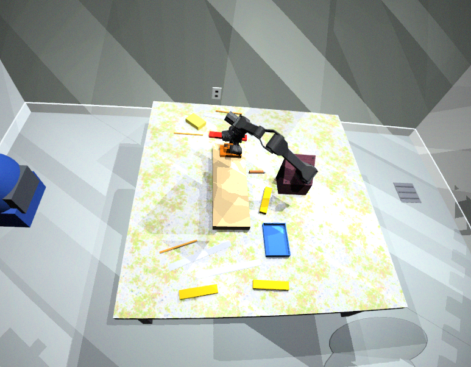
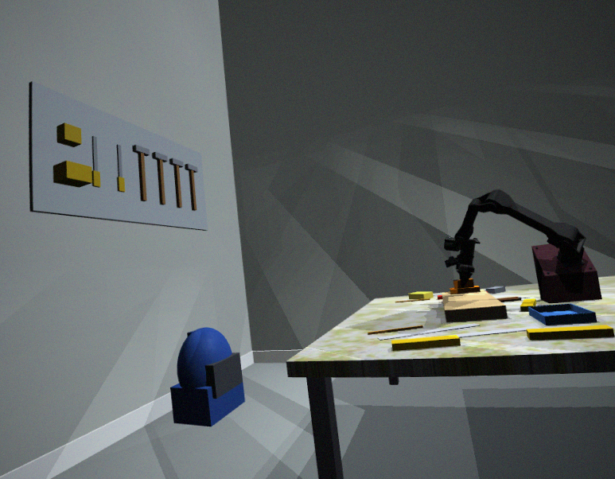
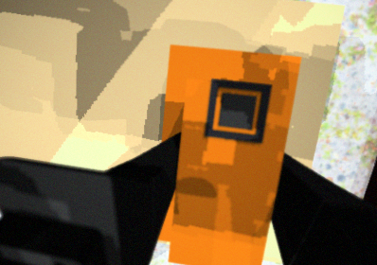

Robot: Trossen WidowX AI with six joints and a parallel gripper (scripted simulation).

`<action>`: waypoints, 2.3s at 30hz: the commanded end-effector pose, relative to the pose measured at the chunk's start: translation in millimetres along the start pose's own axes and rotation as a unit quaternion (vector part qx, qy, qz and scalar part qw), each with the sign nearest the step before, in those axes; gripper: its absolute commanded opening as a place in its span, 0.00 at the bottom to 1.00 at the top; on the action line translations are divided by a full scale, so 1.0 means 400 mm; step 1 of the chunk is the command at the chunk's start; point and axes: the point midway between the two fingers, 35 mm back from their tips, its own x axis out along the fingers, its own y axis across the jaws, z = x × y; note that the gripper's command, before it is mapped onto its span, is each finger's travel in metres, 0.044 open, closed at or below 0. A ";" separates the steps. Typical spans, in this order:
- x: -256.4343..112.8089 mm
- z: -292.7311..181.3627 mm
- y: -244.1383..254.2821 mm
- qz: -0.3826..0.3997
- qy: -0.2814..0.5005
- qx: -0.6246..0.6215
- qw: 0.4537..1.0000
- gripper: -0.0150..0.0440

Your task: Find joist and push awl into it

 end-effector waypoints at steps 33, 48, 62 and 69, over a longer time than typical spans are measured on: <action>-0.242 0.084 0.029 -0.006 0.004 -0.019 1.000 0.25; -0.226 0.165 0.290 -0.007 0.018 -0.141 0.990 0.25; -0.206 0.169 0.543 0.005 0.026 -0.254 0.967 0.25; -0.199 0.146 0.666 0.015 0.028 -0.310 0.950 0.25</action>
